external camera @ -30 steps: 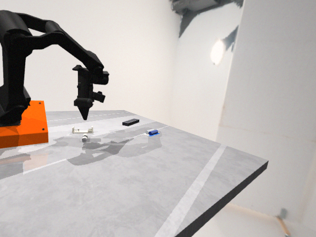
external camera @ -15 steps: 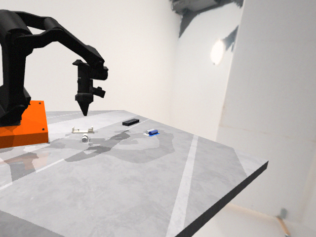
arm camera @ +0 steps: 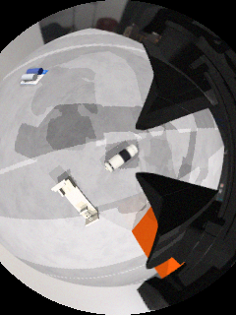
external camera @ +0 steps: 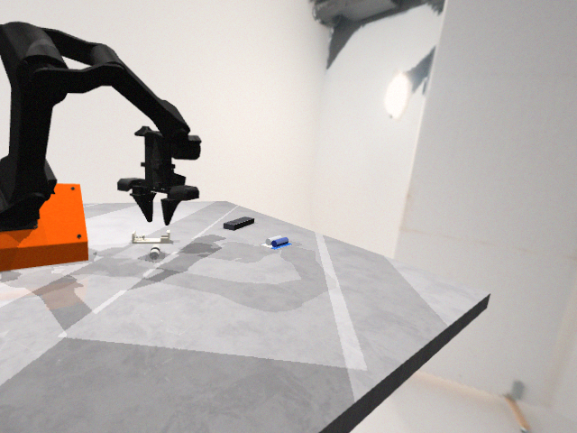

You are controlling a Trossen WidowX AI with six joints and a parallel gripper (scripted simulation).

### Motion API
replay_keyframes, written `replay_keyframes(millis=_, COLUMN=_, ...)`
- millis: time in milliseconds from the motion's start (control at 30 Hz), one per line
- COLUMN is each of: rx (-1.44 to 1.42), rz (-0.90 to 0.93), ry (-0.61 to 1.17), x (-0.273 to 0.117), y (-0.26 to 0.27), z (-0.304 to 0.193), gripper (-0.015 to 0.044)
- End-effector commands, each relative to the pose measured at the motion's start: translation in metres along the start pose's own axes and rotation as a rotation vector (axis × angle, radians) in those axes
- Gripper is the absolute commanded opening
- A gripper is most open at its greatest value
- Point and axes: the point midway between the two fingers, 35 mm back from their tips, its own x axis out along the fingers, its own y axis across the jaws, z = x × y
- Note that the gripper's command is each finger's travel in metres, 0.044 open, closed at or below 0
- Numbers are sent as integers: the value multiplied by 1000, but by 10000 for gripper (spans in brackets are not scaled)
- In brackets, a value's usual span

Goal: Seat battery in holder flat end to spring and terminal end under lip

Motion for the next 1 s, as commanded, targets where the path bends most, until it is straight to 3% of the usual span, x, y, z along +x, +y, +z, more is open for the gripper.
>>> replay_keyframes(millis=0, rx=-571, rz=1, ry=27, x=28, y=7, z=-1, gripper=226)
replay_keyframes(millis=967, rx=-632, rz=6, ry=27, x=53, y=8, z=-1, gripper=226)
